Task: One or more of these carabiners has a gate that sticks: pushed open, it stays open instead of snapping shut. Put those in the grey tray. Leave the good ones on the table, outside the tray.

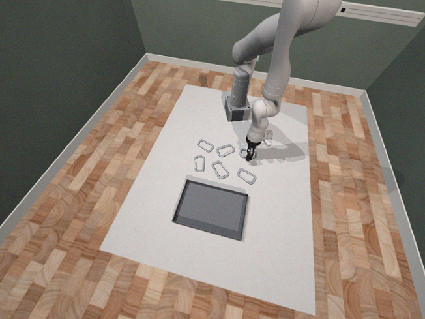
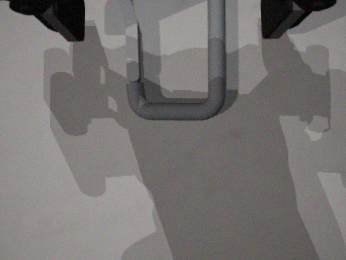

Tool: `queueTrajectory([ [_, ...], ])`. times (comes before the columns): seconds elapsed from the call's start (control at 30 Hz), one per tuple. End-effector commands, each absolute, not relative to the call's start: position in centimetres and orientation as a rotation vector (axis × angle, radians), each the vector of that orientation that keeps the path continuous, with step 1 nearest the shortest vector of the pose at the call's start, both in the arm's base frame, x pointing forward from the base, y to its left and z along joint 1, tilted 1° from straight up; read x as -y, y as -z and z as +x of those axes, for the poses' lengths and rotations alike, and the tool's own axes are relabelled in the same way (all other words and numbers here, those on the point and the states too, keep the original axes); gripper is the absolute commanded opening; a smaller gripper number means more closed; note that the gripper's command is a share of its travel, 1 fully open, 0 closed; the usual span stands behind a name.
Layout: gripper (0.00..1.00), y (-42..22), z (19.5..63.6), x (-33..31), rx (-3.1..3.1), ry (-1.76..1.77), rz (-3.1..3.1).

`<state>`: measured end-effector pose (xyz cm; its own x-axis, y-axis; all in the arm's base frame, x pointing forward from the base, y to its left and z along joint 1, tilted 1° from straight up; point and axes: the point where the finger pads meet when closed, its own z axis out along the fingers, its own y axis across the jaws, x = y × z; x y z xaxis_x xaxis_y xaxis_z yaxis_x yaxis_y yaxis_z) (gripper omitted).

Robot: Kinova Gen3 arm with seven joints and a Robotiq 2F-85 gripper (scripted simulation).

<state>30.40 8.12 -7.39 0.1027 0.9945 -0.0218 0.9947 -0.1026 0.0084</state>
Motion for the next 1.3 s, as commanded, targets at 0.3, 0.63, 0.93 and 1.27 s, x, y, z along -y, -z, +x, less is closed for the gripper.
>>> queueTrajectory([
  [0.3, 1.0, 7.4, 30.4, -8.1, -2.09, 0.015, 2.317],
  [0.63, 1.0, -0.8, 30.5, -8.6, -2.085, 0.018, 2.324],
  [0.93, 1.0, -0.8, 30.5, -8.6, -2.085, 0.018, 2.324],
  [1.27, 1.0, -0.3, 30.1, -8.4, -2.098, 0.034, 2.32],
])
